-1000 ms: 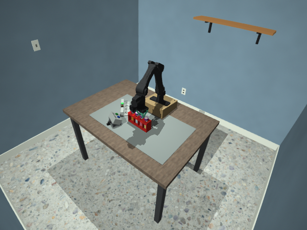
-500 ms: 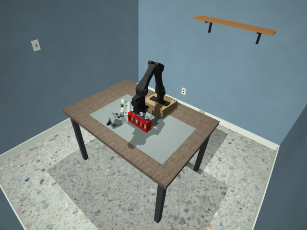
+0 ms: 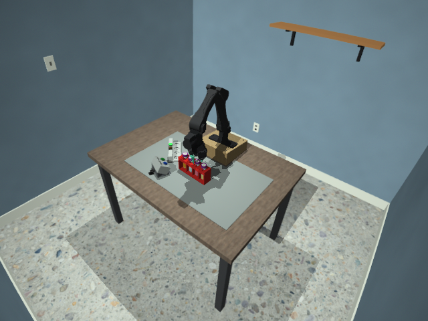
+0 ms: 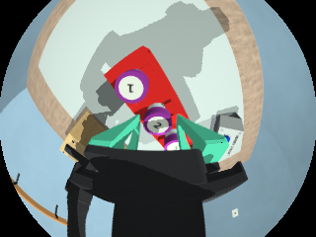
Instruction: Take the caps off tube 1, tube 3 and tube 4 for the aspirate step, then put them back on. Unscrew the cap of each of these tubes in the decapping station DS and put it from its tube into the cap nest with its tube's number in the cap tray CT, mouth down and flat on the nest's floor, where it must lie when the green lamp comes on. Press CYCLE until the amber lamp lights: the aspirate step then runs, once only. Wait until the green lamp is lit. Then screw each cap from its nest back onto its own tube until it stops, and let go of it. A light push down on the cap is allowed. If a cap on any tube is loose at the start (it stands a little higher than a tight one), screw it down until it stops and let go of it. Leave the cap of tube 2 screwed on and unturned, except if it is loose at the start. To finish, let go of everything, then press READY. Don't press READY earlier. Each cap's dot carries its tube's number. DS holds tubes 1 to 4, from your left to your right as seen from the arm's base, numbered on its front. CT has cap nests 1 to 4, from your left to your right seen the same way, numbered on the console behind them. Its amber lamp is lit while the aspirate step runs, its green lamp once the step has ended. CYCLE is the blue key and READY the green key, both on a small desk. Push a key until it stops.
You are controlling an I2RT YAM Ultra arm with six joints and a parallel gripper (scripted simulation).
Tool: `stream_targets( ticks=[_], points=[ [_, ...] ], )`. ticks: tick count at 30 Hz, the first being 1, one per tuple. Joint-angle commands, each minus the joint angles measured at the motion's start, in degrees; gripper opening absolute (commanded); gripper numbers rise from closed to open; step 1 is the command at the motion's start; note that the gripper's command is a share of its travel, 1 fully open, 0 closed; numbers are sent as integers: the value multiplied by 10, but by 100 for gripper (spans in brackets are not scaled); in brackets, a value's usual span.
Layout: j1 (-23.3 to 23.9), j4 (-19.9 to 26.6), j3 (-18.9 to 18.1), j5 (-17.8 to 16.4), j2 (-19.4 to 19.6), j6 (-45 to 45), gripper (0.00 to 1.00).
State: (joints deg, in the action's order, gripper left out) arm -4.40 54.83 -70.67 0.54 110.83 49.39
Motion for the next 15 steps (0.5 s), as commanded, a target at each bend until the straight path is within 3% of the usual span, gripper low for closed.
stream_targets(
  ticks=[1,3,6,8,15],
  points=[
    [1,0,-2,0,-6,131,49],
    [1,0,-2,0,-6,131,49],
    [1,0,-2,0,-6,270,49],
    [1,-1,-2,0,-6,313,49],
    [1,0,-1,0,-7,313,49]
  ],
)
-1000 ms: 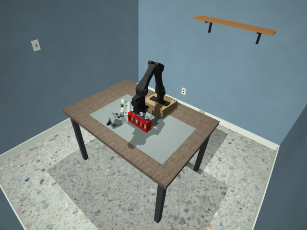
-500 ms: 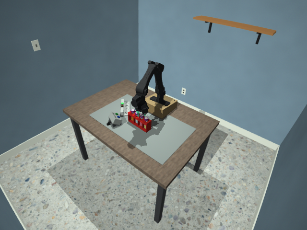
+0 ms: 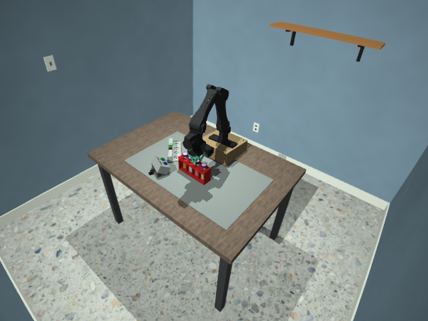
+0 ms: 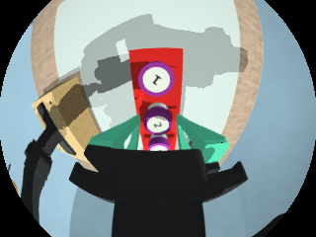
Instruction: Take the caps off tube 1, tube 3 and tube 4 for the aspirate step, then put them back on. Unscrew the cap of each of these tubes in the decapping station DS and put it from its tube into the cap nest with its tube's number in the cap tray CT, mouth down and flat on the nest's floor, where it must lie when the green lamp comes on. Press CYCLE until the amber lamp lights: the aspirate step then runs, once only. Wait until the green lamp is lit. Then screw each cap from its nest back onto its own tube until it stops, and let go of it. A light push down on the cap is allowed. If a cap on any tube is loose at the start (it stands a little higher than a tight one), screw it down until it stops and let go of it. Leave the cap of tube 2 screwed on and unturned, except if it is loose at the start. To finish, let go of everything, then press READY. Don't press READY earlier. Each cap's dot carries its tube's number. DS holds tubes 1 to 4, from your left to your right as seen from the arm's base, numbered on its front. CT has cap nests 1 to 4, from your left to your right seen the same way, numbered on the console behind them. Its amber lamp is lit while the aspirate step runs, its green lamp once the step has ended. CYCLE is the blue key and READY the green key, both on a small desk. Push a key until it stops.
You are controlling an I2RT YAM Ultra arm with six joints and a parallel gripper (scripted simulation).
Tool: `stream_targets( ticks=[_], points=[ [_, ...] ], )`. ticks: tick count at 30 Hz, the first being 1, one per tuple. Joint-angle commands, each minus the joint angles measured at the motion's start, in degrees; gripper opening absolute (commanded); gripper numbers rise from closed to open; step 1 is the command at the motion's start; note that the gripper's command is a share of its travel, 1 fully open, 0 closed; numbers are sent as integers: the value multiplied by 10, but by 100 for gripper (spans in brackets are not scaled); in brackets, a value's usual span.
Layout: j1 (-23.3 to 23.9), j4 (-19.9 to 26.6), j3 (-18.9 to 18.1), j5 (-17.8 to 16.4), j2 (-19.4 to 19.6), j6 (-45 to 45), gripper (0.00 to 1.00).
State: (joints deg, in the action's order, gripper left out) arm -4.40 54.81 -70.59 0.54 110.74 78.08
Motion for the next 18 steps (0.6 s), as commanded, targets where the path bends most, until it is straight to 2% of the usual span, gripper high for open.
stream_targets(
  ticks=[1,2,16,18],
  points=[
    [1,0,-2,0,-6,26,49],
    [1,0,-2,0,-6,26,0],
    [1,0,-2,0,-6,26,0],
    [1,0,-2,0,-6,-32,0]
  ],
)
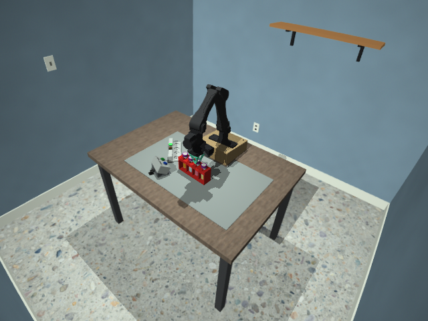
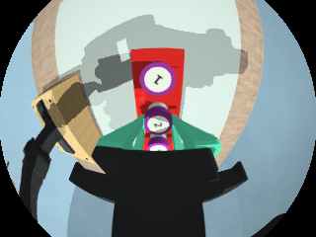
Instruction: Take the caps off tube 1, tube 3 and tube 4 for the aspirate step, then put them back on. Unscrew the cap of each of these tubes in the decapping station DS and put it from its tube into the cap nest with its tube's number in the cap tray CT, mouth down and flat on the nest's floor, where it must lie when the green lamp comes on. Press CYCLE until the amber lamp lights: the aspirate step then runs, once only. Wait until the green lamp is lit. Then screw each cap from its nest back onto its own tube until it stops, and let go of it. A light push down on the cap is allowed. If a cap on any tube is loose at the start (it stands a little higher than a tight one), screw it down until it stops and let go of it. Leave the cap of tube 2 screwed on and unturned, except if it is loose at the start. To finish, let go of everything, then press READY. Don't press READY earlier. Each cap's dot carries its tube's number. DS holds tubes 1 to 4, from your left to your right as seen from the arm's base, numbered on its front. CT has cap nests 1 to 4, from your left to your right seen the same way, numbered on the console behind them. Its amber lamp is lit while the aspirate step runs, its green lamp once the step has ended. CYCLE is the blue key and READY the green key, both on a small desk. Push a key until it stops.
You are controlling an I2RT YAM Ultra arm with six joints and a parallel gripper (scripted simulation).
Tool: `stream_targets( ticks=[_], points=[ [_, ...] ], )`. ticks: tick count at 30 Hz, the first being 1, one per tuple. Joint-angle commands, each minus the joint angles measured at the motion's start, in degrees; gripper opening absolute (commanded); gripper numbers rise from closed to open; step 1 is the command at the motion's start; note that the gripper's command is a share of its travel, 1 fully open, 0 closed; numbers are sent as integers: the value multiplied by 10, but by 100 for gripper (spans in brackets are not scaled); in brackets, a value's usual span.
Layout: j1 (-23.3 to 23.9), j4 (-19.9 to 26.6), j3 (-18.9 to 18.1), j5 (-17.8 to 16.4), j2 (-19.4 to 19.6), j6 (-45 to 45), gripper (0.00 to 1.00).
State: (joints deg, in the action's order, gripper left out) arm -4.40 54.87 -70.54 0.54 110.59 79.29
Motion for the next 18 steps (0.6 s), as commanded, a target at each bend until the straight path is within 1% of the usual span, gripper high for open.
stream_targets(
  ticks=[1,2,4,18],
  points=[
    [1,-1,-2,0,-4,-72,0],
    [1,-1,-2,0,-4,-101,0],
    [1,-1,-2,0,-4,-101,0],
    [1,-2,-1,0,-4,-502,0]
  ],
)
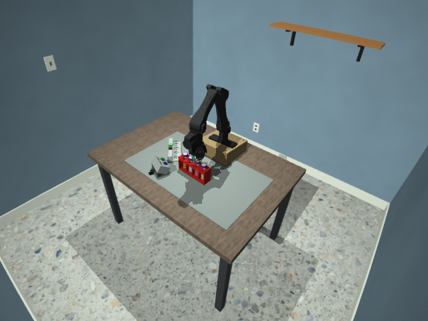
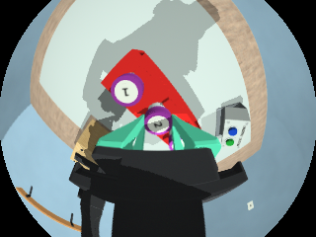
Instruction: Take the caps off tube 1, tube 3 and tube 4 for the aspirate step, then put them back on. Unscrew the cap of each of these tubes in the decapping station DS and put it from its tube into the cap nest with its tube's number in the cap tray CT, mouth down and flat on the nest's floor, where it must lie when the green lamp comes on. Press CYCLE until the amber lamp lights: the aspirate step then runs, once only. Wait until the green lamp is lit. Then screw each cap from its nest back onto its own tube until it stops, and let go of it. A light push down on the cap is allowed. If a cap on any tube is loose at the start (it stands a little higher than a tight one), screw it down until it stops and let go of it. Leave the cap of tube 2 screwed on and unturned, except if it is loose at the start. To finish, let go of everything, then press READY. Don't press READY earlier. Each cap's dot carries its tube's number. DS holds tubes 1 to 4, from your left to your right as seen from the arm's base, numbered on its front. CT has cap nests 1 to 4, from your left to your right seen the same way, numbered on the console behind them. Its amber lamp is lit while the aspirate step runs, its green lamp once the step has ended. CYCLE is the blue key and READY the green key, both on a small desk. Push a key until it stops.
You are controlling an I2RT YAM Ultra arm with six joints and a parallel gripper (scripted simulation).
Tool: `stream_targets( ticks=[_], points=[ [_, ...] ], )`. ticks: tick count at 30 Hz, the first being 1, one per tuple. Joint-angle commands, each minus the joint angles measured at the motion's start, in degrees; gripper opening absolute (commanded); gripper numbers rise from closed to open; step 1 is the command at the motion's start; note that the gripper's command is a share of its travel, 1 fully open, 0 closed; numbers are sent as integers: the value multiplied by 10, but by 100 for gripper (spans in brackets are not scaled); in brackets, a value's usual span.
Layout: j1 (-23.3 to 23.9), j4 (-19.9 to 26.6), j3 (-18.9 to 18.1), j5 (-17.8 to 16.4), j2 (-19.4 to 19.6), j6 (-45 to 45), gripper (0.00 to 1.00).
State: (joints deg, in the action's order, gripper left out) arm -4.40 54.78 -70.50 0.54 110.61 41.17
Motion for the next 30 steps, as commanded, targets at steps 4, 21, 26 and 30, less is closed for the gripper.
stream_targets(
  ticks=[4,21,26,30],
  points=[
    [1,-2,-2,0,-4,-178,0],
    [1,-3,-1,0,-4,-608,0],
    [1,-3,-1,0,-4,-751,0],
    [1,-3,-1,0,-4,-866,0]
  ],
)
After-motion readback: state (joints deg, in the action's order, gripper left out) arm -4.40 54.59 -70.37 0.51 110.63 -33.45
